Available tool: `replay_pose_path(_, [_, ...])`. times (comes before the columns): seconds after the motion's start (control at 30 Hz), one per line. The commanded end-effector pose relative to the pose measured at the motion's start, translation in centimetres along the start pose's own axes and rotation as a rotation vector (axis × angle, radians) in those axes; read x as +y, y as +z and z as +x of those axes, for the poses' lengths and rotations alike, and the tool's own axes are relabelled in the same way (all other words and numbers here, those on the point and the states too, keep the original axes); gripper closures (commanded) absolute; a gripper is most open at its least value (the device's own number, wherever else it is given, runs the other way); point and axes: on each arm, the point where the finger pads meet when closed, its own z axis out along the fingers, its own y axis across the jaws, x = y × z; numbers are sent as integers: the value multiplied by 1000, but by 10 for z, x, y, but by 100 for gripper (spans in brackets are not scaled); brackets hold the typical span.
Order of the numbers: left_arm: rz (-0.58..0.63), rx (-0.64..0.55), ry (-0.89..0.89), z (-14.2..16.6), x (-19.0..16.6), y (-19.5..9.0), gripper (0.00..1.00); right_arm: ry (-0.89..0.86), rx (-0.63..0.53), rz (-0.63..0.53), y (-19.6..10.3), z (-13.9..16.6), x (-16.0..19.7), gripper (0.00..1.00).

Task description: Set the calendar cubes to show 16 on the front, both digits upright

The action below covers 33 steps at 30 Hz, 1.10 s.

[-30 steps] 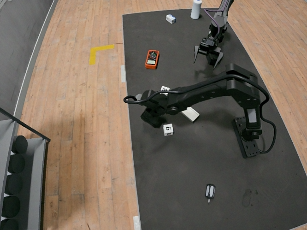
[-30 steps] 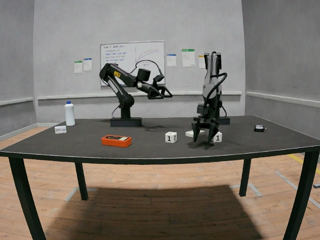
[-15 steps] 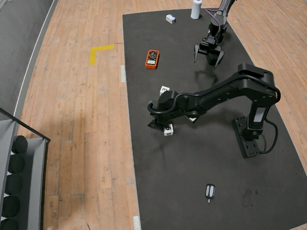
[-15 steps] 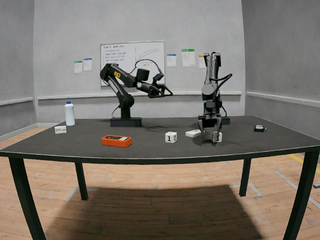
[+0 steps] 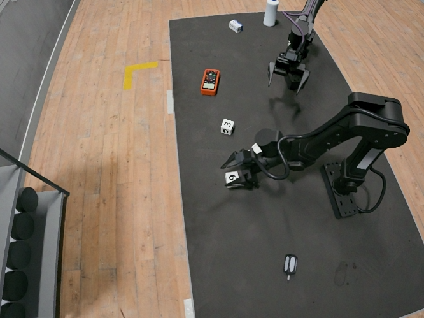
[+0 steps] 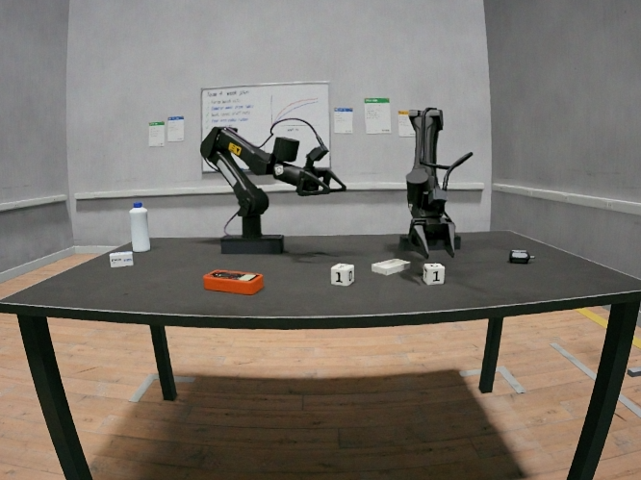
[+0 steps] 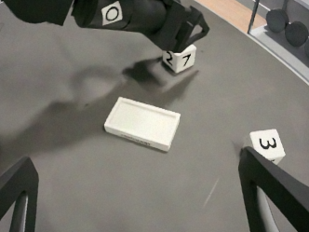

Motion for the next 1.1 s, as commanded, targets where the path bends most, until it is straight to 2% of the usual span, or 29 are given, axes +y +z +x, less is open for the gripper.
replay_pose_path(0.0, [8,-123,-69,-16,-2,-17,36,-4,-15,5,1,-5,-2,0])
replay_pose_path(0.07, [2,-68,24,9,1,-26,36,-4,-15,5,1,-5,-2,0])
replay_pose_path(0.13, [38,-8,15,34,-6,-31,36,-4,-15,5,1,-5,-2,0])
replay_pose_path(0.23, [45,-4,2,49,-7,-42,36,-4,-15,5,1,-5,-2,0])
replay_pose_path(0.73, [48,8,19,57,-3,-50,36,-4,-15,5,1,-5,-2,0])
replay_pose_path(1.07, [46,7,18,47,-5,-33,36,-4,-15,5,1,-5,-2,0])
